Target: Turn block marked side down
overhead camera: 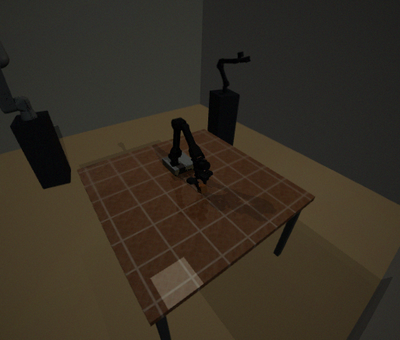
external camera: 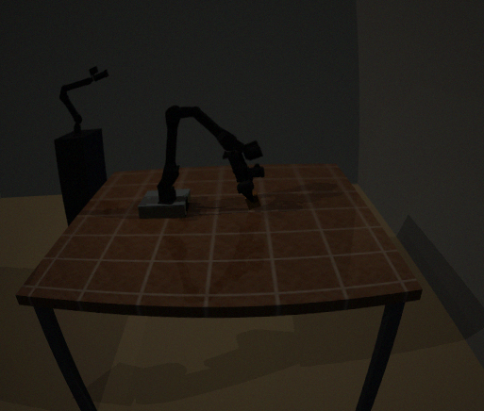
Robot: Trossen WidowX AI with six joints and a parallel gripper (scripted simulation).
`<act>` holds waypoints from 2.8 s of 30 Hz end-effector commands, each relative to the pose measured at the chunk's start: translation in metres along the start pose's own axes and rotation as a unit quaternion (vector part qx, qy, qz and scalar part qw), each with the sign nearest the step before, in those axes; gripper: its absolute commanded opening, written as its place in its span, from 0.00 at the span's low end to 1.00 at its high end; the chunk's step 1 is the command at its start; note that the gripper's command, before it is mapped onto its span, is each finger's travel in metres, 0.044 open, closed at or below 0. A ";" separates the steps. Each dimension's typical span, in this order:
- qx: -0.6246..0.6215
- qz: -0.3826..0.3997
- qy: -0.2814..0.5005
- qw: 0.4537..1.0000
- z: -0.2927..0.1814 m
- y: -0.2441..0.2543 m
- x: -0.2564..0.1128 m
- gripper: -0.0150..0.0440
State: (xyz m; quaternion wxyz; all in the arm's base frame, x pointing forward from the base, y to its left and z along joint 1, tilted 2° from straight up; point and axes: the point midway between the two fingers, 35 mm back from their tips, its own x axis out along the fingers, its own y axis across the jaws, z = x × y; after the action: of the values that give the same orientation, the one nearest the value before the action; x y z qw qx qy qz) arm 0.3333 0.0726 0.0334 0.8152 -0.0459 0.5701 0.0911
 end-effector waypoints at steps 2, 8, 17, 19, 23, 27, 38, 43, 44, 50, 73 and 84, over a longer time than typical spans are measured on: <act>0.001 0.000 -0.042 0.999 0.001 0.000 -0.003 0.25; 0.001 0.000 -0.089 0.996 -0.002 0.000 -0.005 0.25; 0.002 -0.001 -0.111 0.994 -0.001 0.000 0.002 0.25; 0.002 -0.001 -0.125 0.992 0.000 0.000 0.007 0.25; 0.002 -0.003 -0.153 0.988 0.001 -0.001 0.017 0.25; 0.002 -0.003 -0.180 0.984 0.001 -0.001 0.024 0.25; 0.001 -0.002 -0.256 0.967 -0.003 -0.001 0.033 0.25; 0.000 -0.002 -0.290 0.957 -0.007 0.000 0.032 0.25; 0.001 -0.001 -0.297 0.955 -0.008 0.000 0.032 0.25; 0.001 0.000 -0.336 0.942 -0.014 0.000 0.027 0.25; 0.002 0.000 -0.356 0.934 -0.015 0.000 0.021 0.34; 0.002 0.000 -0.356 0.934 -0.015 0.000 0.021 0.83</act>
State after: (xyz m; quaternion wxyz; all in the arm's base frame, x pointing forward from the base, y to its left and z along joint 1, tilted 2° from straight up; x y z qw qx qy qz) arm 0.3264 0.0728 0.0080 0.9644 -0.0101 0.2435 0.1030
